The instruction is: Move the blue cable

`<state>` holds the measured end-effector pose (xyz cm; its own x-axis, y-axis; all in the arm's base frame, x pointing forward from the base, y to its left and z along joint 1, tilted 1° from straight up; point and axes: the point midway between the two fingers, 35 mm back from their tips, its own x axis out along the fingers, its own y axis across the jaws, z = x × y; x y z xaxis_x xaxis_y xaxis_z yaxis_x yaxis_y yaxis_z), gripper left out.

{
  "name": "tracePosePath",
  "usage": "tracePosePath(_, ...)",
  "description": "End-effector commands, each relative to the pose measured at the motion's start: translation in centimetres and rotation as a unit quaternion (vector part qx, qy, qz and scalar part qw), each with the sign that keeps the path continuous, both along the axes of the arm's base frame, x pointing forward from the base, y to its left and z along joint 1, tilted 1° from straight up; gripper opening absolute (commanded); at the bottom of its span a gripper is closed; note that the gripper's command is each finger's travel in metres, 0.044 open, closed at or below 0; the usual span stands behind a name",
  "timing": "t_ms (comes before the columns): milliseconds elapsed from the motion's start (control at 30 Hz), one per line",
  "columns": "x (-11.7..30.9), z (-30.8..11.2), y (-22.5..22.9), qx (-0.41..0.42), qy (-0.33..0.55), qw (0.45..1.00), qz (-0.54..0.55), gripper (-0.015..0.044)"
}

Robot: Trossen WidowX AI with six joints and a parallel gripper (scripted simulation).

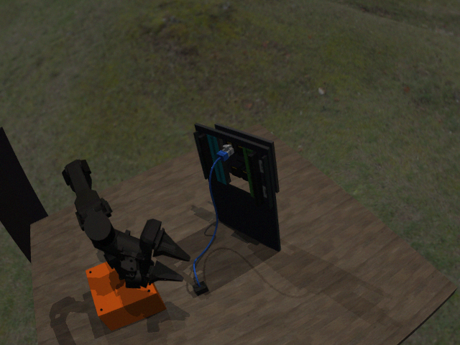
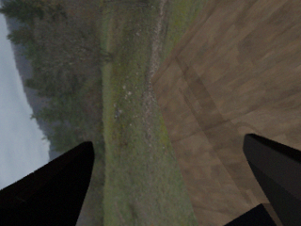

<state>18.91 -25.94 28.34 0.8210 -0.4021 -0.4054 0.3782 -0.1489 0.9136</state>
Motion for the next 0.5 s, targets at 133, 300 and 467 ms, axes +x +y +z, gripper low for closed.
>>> tracePosePath(133, 3.5, -0.6, 3.0, -0.181, 0.063, 0.974, 0.121, 0.0269)
tracePosePath(300, 7.5, -1.4, 8.3, -0.436, 0.119, 0.852, 0.264, 0.0239)
tracePosePath(467, 9.7, -1.9, 12.9, -0.615, 0.134, 0.701, 0.335, 0.0239)
